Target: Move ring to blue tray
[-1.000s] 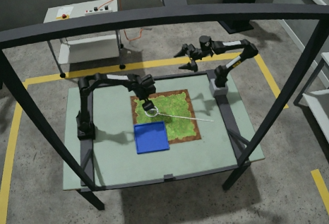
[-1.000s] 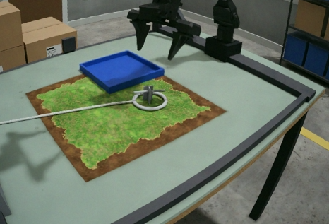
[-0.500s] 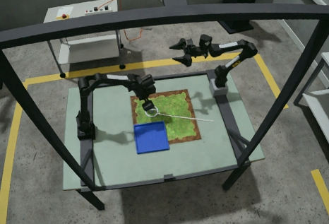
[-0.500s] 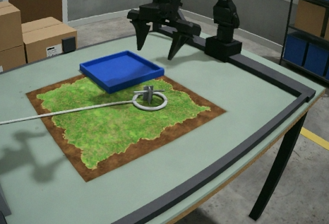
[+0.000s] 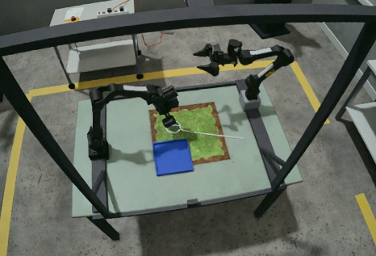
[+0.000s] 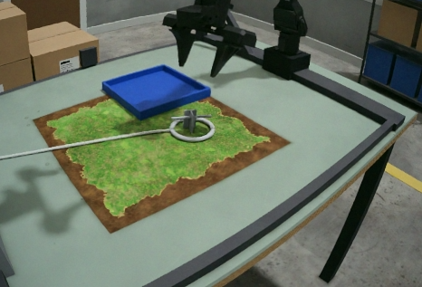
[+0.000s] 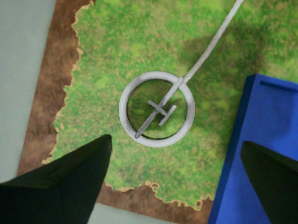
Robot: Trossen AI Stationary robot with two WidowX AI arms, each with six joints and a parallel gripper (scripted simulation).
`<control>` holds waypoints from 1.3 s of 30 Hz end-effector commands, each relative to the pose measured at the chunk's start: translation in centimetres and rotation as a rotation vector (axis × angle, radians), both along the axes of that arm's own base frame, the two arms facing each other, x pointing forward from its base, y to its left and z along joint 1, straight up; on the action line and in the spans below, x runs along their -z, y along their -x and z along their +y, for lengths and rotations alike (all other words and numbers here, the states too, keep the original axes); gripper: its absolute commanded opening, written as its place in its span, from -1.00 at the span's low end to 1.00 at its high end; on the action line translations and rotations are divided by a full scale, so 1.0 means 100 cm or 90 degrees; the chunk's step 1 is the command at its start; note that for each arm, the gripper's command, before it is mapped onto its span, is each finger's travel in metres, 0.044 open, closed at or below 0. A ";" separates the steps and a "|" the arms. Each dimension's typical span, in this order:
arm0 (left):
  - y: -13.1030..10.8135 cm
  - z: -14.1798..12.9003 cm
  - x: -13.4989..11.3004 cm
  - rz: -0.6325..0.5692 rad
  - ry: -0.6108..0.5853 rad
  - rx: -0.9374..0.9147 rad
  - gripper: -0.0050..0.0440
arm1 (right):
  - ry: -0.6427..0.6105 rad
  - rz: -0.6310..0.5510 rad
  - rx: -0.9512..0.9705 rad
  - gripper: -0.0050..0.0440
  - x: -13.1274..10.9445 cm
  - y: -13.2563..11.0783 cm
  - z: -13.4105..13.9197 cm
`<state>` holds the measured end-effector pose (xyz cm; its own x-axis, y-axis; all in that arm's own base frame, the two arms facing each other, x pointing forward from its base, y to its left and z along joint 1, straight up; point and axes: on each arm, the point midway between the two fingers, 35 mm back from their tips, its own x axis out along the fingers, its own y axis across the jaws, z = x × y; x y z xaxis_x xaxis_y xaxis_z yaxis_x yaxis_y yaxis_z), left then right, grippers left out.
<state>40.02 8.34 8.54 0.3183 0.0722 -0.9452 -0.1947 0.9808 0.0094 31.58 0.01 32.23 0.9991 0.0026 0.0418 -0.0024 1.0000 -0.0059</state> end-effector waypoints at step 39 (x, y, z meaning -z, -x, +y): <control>-0.013 -0.021 0.063 0.207 -0.022 0.388 -0.21 | 0.130 0.508 -0.281 1.00 0.024 0.056 0.003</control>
<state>41.02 6.41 2.10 0.0012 0.0020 -1.0000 0.4065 0.9137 0.0023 26.20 0.30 29.36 0.6424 0.3167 -0.6978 -0.4550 0.8904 -0.0148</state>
